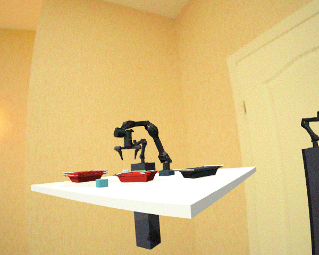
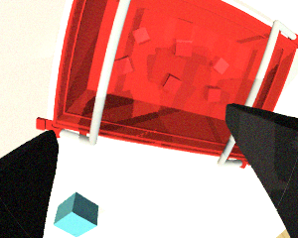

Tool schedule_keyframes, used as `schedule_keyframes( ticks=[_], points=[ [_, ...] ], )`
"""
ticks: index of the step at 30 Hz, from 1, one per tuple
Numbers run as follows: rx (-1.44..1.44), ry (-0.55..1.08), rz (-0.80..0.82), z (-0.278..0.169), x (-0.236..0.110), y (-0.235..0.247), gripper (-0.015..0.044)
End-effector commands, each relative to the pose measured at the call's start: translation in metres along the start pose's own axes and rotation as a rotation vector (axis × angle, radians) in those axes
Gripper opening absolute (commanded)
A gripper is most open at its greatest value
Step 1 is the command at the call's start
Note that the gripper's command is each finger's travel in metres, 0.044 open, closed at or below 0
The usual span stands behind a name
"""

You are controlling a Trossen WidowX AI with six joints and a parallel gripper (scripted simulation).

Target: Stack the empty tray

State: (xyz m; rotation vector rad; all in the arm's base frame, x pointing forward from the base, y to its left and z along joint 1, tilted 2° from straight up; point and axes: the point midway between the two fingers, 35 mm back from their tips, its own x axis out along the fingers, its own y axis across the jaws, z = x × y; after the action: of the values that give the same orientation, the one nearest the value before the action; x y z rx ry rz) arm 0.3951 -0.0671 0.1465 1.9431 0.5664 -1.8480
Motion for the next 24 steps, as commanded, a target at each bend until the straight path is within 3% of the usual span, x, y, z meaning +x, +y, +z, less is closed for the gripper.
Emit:
schedule_keyframes(
  ticks=[1,6,24],
  points=[
    [-0.486,-0.011,-0.022,-0.027,0.01,-0.049,0.044],
    [-1.124,0.009,-0.027,-0.047,0.014,-0.113,0.044],
    [-2.725,0.047,-0.021,-0.053,0.023,-0.266,0.044]
  ],
)
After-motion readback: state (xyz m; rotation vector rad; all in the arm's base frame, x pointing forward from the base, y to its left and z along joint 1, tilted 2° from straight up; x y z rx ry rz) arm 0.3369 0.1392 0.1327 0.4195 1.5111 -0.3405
